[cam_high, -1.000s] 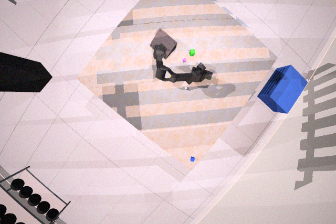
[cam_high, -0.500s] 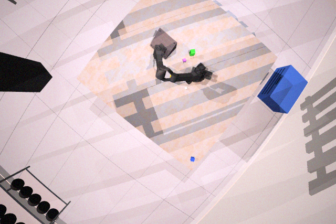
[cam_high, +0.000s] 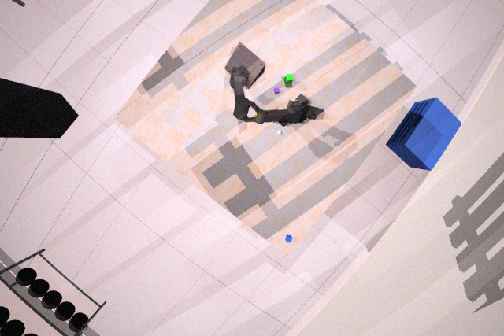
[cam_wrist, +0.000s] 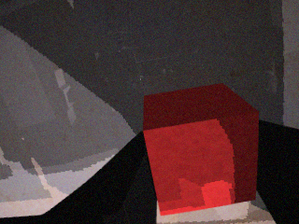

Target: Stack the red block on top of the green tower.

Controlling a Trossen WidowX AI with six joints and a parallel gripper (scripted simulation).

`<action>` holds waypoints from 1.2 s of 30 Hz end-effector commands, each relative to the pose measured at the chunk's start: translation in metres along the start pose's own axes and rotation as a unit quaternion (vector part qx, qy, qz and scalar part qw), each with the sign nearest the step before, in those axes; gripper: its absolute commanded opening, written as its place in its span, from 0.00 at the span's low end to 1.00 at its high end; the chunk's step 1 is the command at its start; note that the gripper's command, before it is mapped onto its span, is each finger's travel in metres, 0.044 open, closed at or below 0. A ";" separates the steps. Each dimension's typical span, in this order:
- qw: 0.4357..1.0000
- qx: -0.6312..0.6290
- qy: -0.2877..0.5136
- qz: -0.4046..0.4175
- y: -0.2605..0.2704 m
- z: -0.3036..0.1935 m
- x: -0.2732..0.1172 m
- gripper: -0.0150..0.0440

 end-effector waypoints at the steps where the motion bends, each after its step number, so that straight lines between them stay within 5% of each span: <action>1: 1.000 -0.001 -0.001 -0.002 0.000 0.000 0.000 0.43; 5: 1.000 -0.001 -0.001 -0.001 0.000 0.000 -0.009 0.25; 26: 1.000 -0.002 0.000 0.000 0.001 0.000 -0.112 0.25; 36: 1.000 -0.002 0.001 0.001 0.005 -0.003 -0.118 0.25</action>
Point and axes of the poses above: the point midway between the two fingers, 35 mm back from their tips, its own x axis out along the fingers, its own y axis across the jaws, z = x × y, the point moved 5 cm from there along -x, back along the fingers, and after that the axes turned 14 degrees about x, right-handed, at the moved point
